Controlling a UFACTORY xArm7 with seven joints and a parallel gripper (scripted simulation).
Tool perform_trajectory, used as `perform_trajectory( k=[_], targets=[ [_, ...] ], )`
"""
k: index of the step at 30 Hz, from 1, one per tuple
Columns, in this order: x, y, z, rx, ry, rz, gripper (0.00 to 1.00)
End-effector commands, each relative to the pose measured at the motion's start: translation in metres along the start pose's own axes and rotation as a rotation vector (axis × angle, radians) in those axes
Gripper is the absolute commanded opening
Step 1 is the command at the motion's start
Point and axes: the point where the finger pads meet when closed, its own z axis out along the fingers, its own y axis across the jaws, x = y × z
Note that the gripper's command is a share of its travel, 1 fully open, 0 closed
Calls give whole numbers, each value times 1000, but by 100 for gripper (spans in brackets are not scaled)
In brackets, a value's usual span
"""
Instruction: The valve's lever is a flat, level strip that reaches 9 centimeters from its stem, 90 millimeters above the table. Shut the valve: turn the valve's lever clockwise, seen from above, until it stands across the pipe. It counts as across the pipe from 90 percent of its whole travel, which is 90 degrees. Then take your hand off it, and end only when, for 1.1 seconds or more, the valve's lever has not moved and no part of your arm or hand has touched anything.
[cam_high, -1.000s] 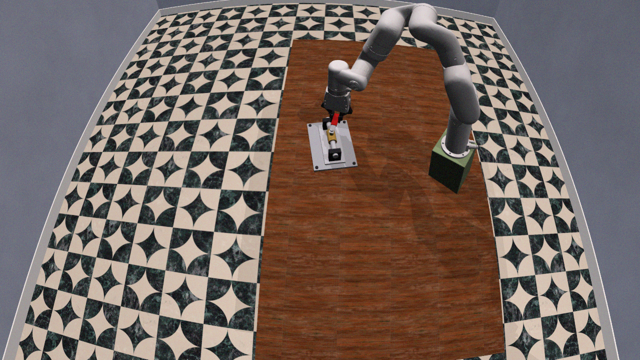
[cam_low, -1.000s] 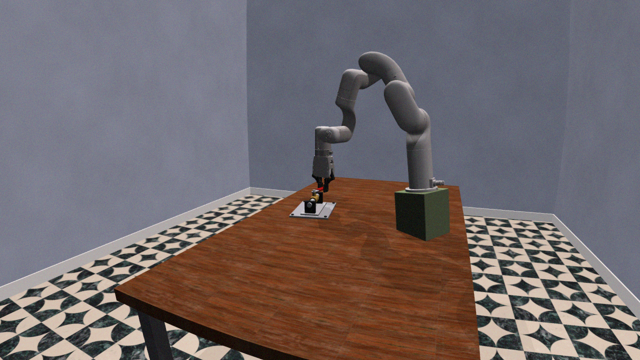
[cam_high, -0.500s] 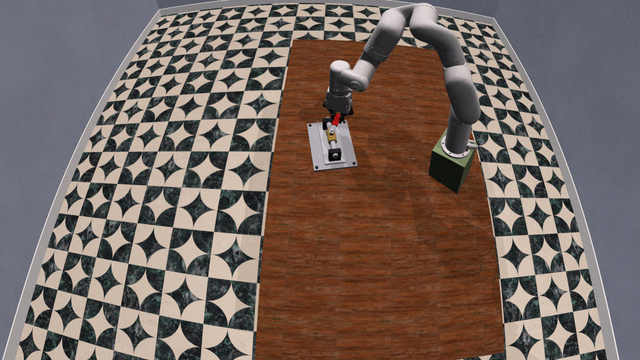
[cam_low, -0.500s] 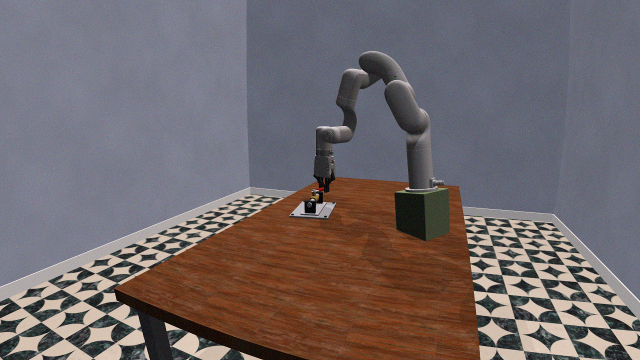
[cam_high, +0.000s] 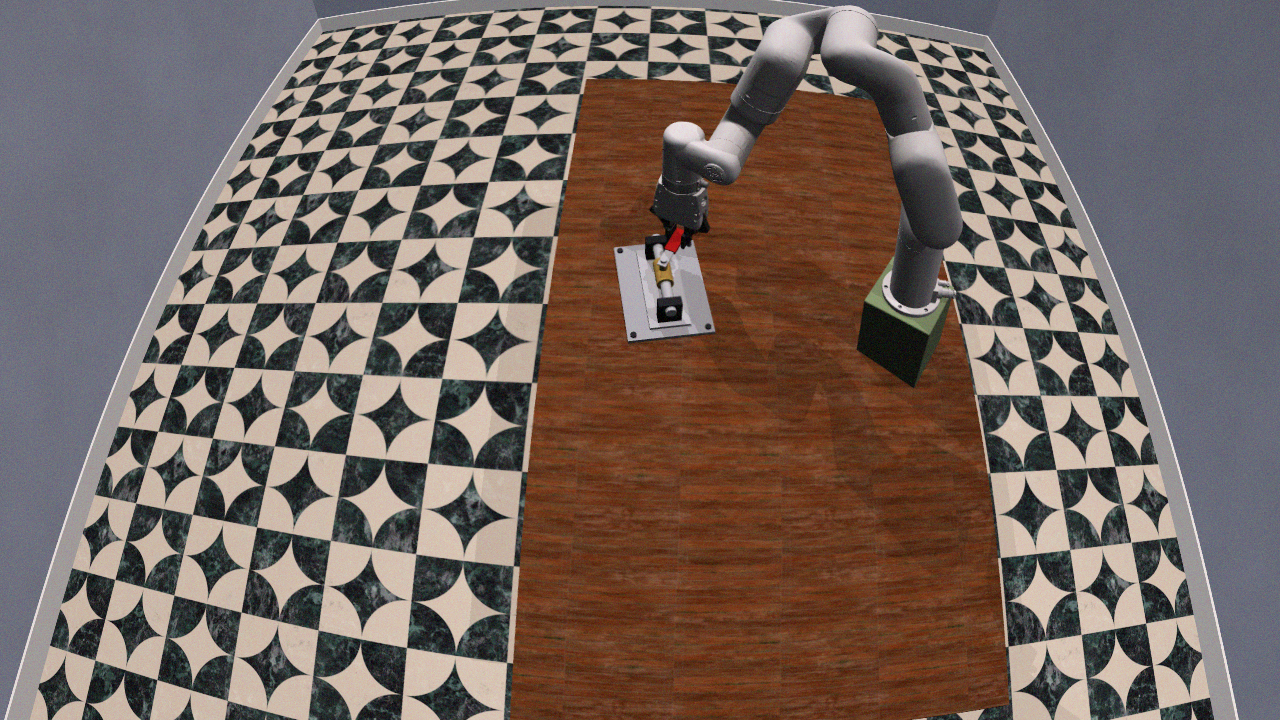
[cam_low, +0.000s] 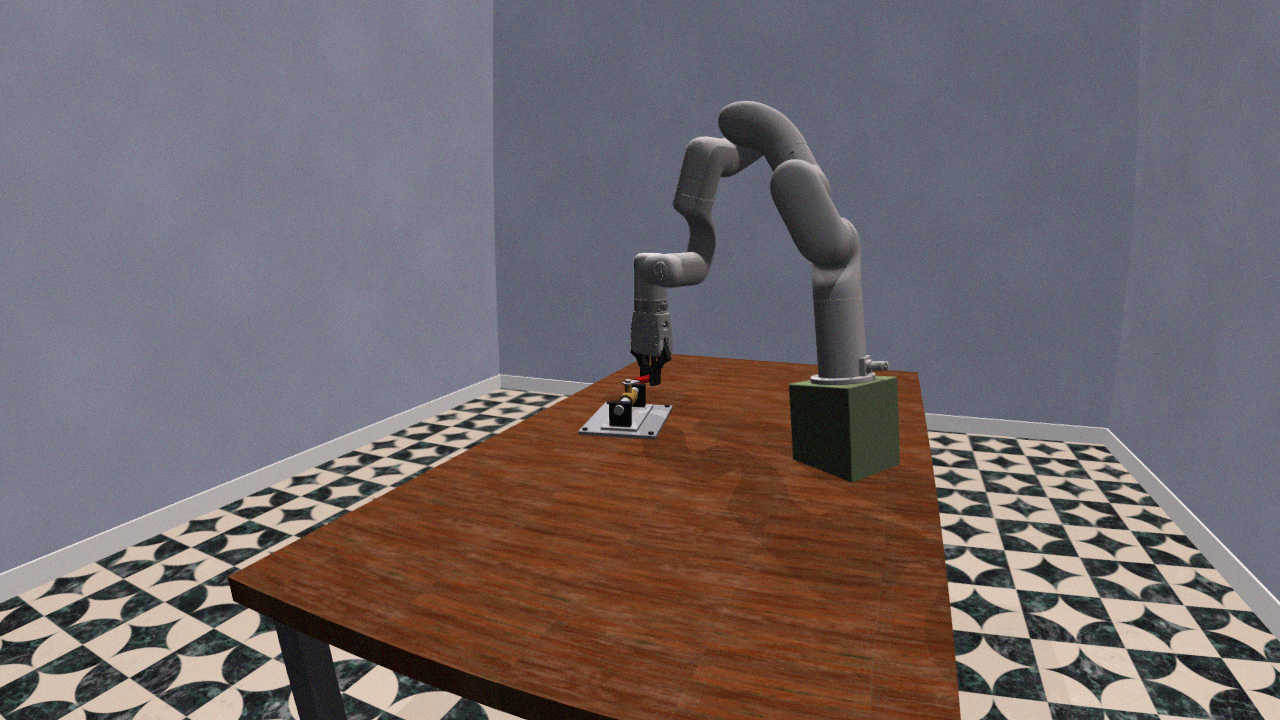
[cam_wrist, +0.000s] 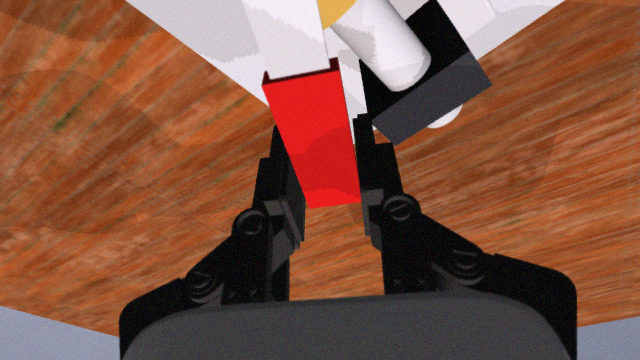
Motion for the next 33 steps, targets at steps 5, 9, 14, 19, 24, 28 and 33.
perform_trajectory(
  k=[5,9,14,19,24,28,33],
  targets=[
    [0,-4,-1,3,1,38,0],
    [0,-6,-1,3,1,64,0],
    [0,-9,-1,3,1,102,0],
    [0,-10,-1,3,0,122,0],
    [1,-13,-1,3,0,154,0],
    [1,-14,-1,3,0,169,0],
    [1,-17,-1,3,0,216,0]
  ],
)
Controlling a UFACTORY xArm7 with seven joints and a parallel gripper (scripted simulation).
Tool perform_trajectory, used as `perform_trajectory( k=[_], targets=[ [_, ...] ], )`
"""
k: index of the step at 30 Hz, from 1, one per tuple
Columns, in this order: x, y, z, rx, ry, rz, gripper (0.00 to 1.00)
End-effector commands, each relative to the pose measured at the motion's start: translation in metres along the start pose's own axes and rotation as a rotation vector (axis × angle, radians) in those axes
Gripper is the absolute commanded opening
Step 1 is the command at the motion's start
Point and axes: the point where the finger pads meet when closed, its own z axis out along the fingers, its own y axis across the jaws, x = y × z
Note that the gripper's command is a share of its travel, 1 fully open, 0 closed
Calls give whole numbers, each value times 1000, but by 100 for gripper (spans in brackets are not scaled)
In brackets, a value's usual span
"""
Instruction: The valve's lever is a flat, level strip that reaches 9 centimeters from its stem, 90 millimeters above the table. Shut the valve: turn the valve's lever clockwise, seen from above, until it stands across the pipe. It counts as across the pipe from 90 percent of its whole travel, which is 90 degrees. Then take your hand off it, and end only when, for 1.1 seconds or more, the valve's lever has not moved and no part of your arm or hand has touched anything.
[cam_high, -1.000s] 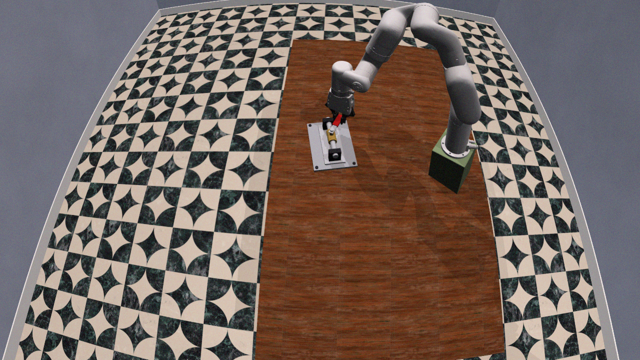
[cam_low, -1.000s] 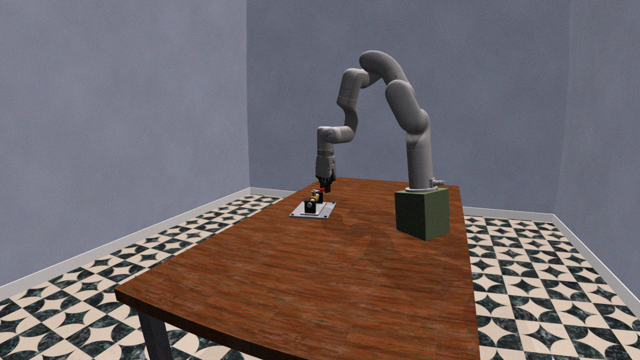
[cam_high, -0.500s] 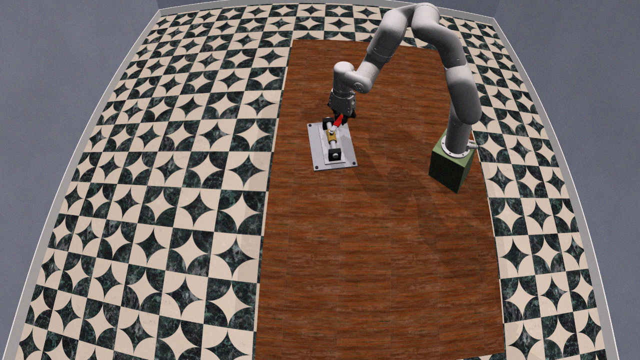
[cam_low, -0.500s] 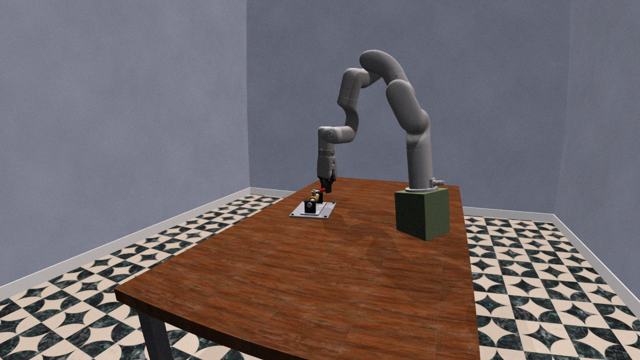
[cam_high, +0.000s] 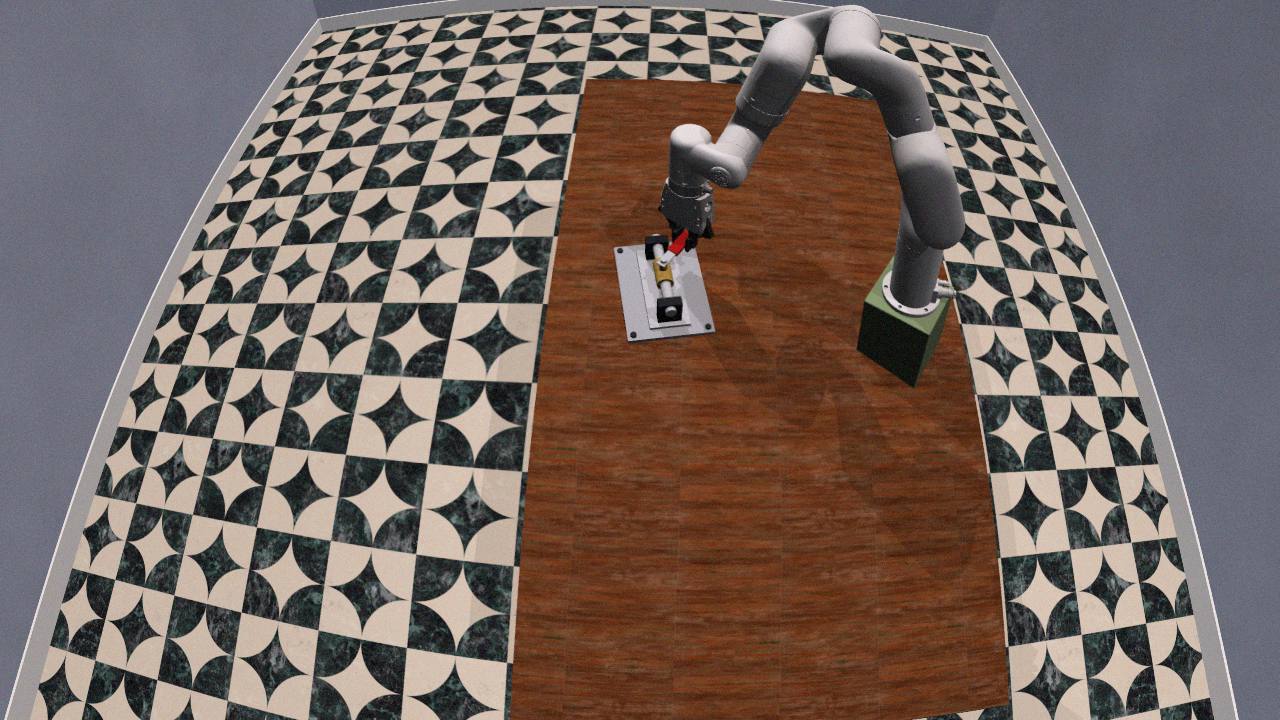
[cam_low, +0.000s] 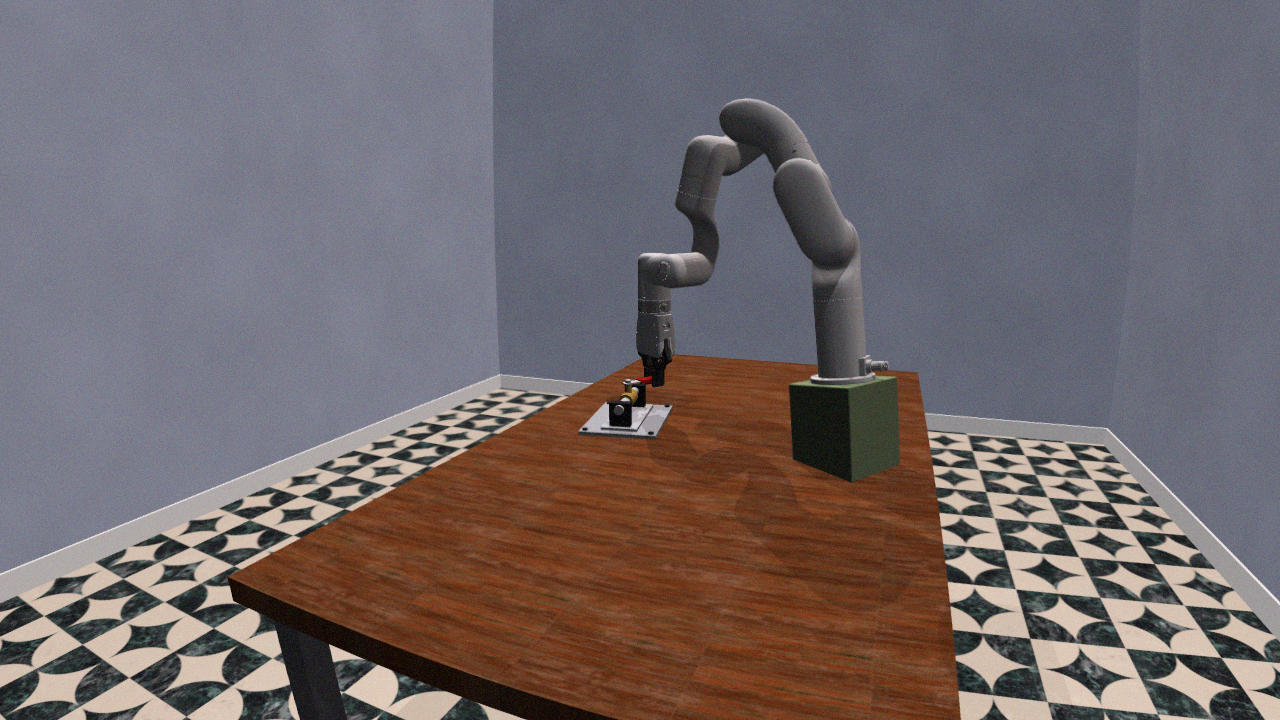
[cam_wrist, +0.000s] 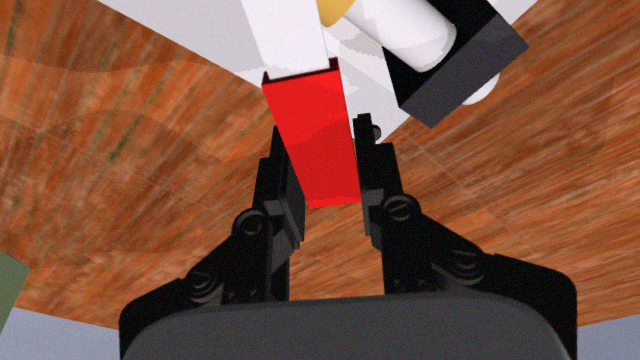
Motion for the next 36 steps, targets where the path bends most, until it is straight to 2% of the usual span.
perform_trajectory(
  k=[1,36],
  targets=[
    [0,-4,-1,3,1,32,0],
    [2,-19,-1,4,0,237,0]
  ],
)
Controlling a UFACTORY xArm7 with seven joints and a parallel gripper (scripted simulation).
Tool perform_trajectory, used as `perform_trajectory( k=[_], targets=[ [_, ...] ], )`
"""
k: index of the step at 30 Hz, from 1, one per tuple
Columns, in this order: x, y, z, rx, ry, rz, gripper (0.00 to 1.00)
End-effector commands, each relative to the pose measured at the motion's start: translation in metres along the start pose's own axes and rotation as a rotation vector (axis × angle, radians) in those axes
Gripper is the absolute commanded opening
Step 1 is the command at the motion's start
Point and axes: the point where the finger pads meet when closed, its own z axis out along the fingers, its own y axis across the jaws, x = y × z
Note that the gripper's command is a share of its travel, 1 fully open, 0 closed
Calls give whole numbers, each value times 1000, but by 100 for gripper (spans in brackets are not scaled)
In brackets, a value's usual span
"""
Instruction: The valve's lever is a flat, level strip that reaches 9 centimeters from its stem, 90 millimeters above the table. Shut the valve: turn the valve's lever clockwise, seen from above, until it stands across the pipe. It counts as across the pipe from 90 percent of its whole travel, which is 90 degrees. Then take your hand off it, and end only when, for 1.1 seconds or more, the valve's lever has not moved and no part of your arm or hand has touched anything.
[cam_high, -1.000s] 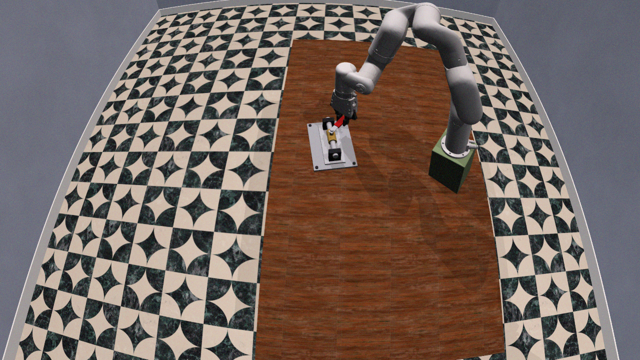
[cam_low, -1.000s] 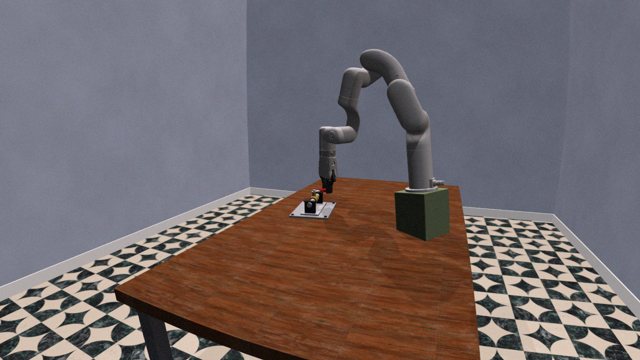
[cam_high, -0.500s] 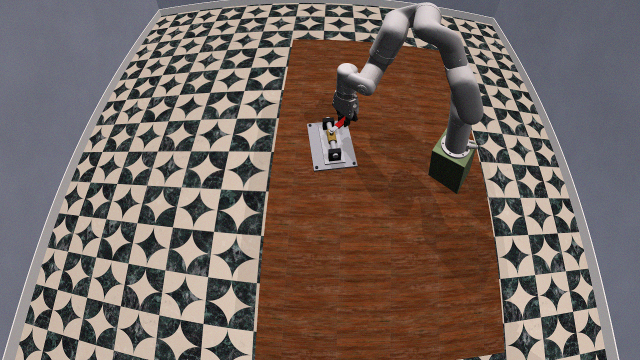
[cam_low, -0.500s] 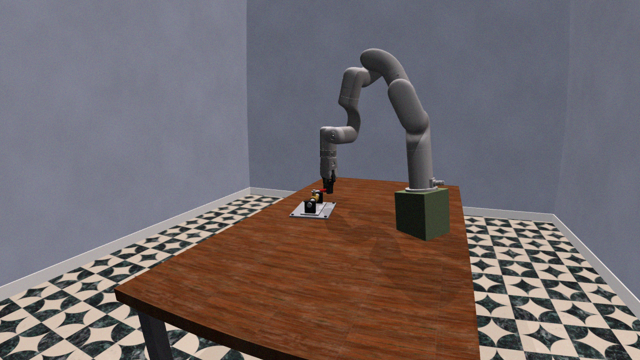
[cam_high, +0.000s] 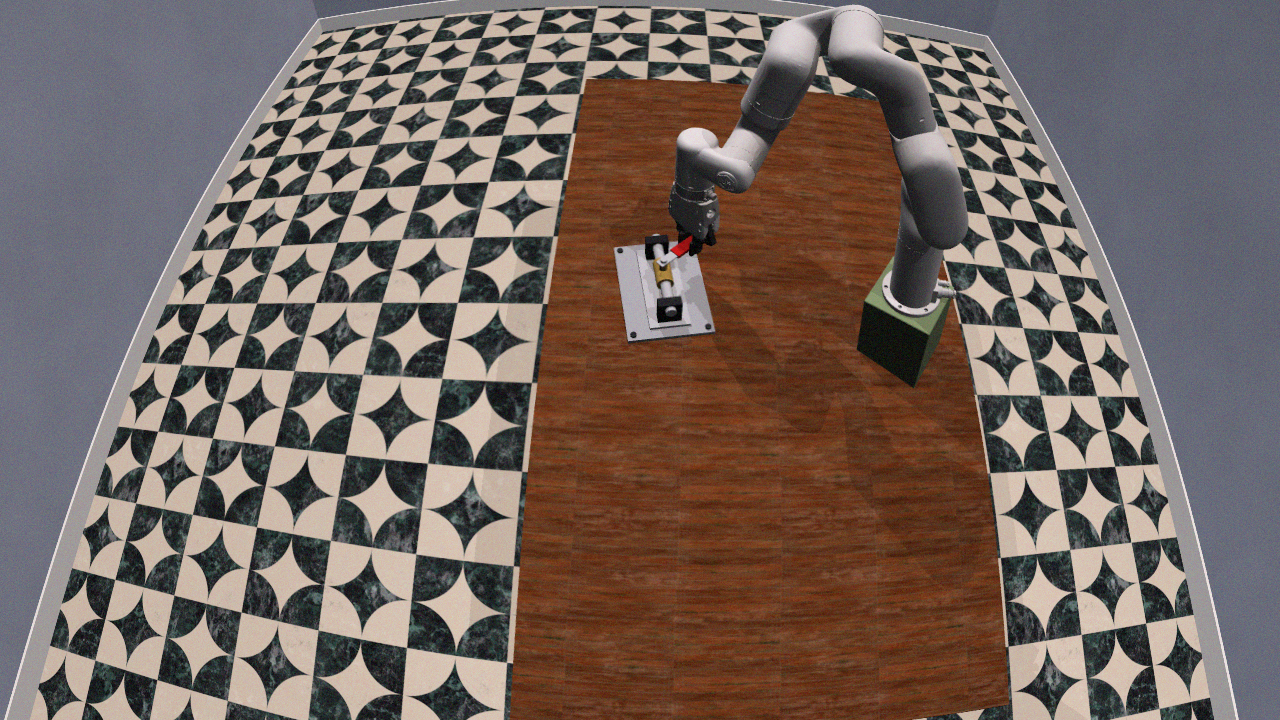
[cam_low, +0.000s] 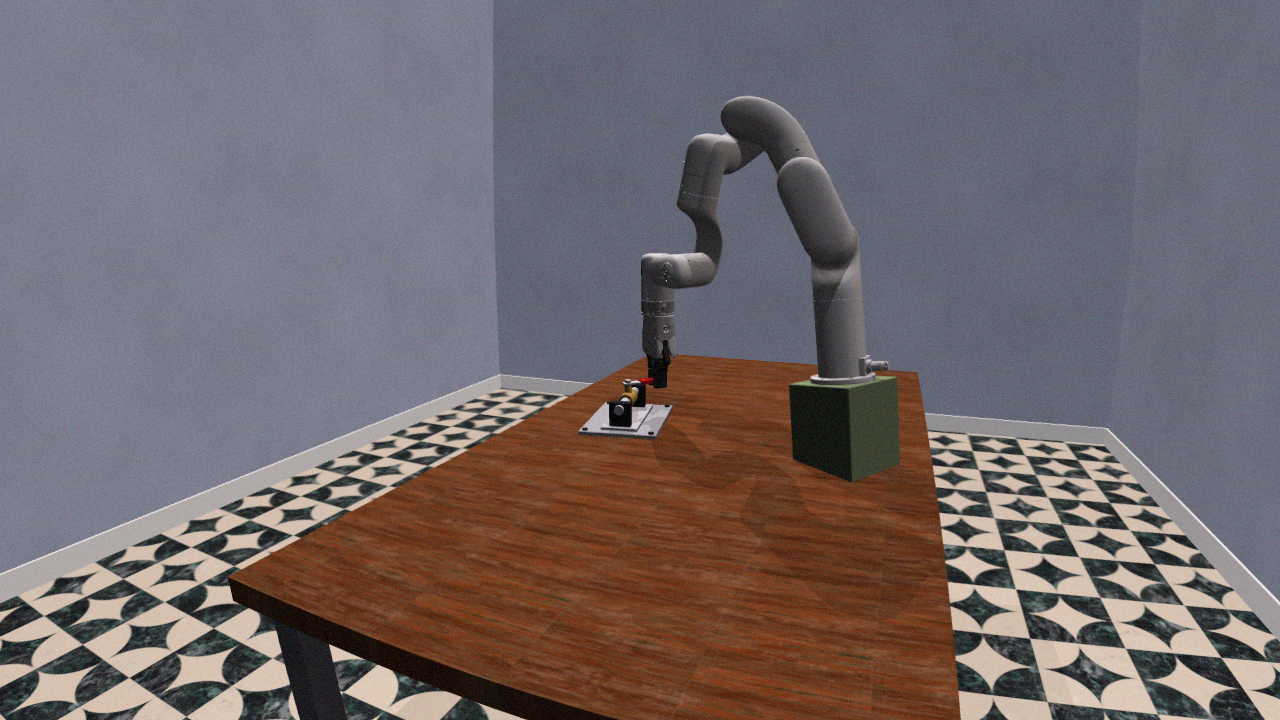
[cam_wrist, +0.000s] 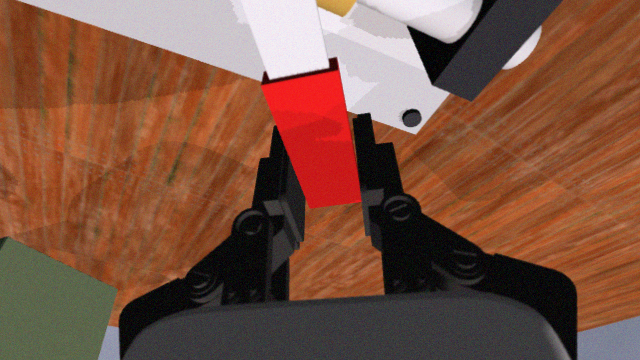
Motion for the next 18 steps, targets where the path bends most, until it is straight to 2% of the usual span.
perform_trajectory(
  k=[1,18],
  targets=[
    [0,-4,-1,3,1,31,0],
    [1,-11,-1,3,1,131,0]
  ],
)
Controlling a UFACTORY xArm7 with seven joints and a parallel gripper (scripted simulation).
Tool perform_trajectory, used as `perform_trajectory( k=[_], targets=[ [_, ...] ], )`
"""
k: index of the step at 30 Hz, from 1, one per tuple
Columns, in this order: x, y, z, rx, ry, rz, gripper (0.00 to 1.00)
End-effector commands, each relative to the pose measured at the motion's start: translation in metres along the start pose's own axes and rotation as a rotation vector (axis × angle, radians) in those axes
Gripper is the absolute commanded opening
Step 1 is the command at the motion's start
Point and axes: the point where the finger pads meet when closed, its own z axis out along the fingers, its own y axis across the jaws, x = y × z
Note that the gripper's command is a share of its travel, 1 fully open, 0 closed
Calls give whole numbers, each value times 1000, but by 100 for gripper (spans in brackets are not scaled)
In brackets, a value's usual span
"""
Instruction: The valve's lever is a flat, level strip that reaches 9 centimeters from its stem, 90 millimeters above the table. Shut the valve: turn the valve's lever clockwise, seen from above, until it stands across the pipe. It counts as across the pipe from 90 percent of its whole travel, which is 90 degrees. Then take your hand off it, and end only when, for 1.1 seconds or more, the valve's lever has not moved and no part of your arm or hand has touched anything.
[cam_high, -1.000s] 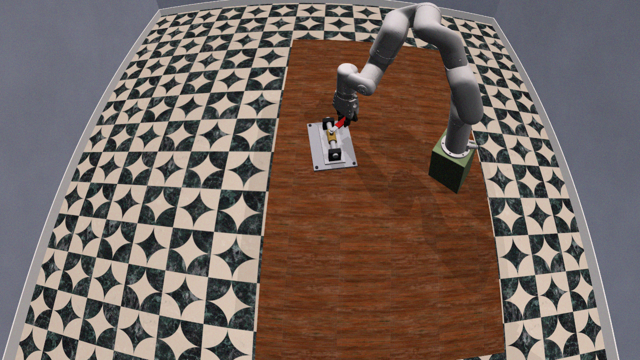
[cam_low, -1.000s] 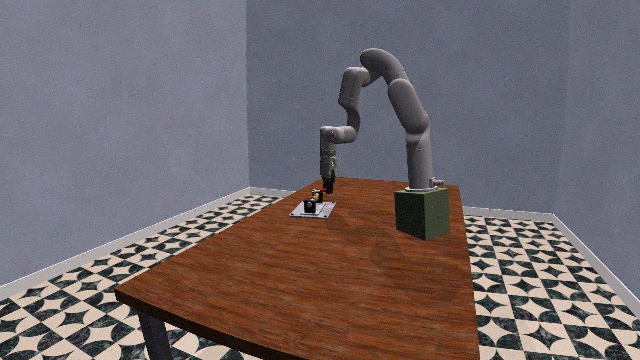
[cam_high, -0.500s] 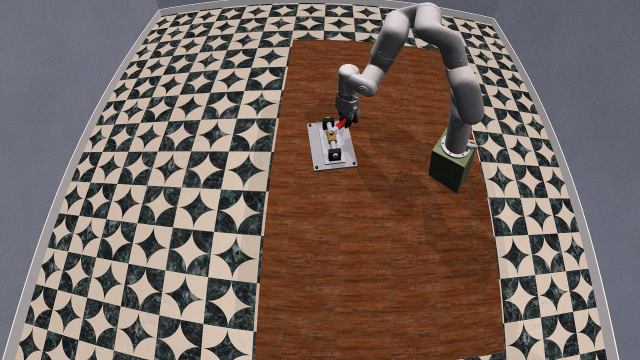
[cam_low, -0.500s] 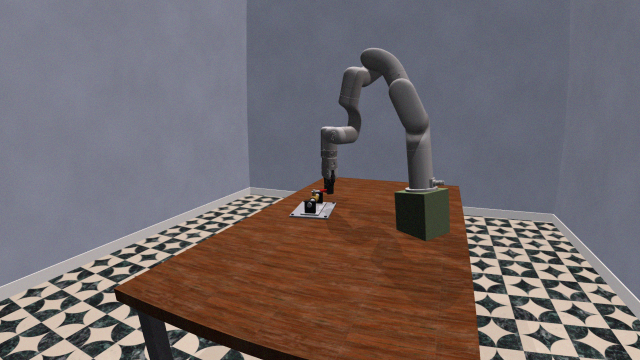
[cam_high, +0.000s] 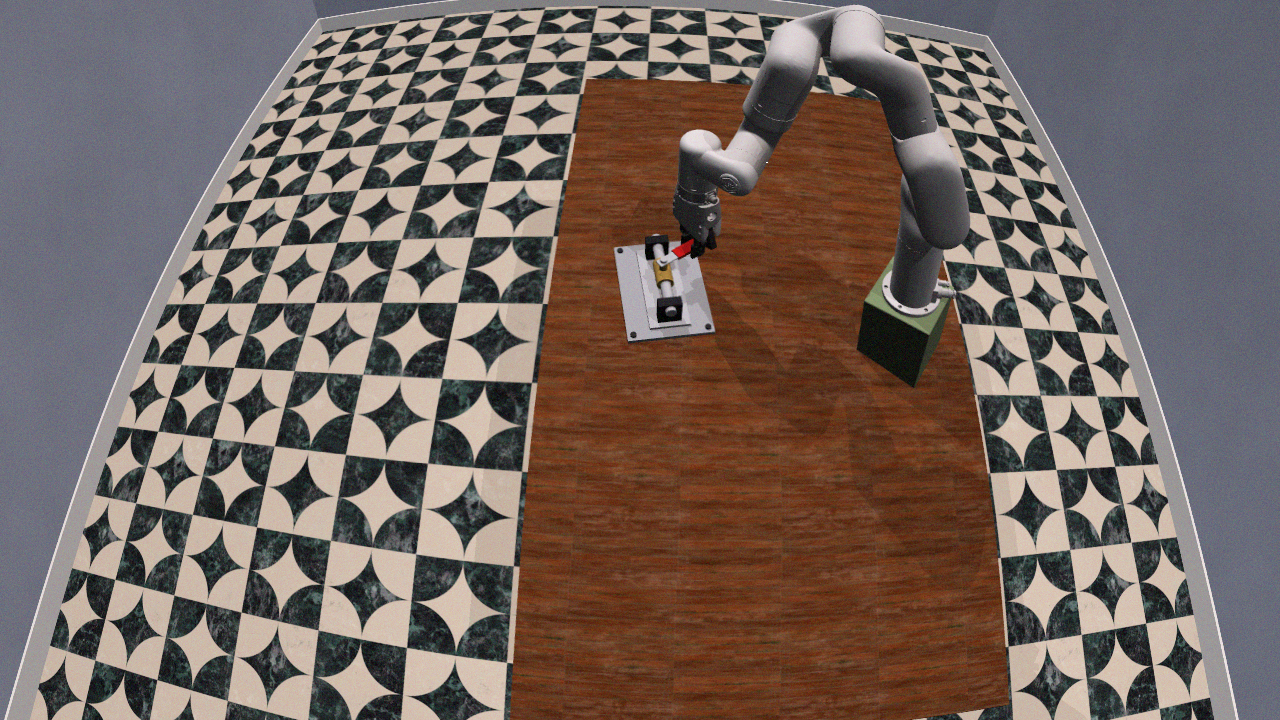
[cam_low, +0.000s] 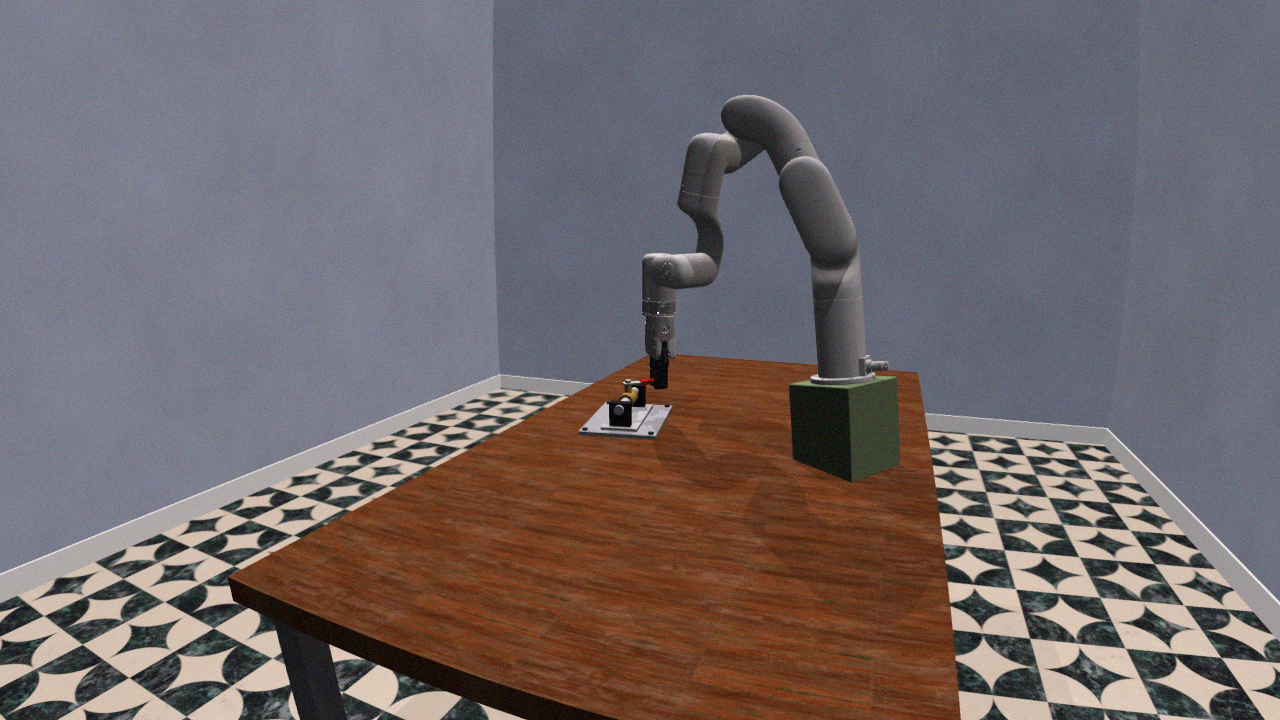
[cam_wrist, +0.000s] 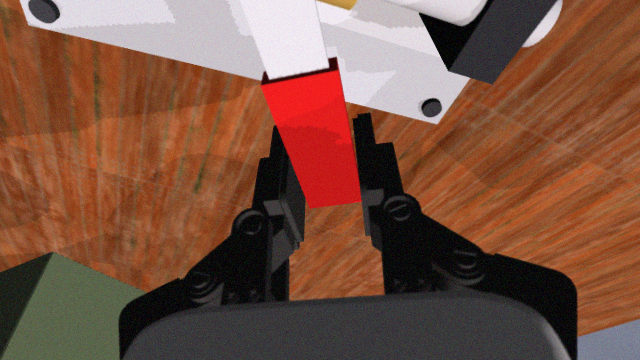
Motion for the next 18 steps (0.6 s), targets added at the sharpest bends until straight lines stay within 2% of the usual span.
perform_trajectory(
  k=[1,18],
  targets=[
    [1,-4,-1,4,1,30,0],
    [1,-12,-1,4,1,131,0]
  ],
)
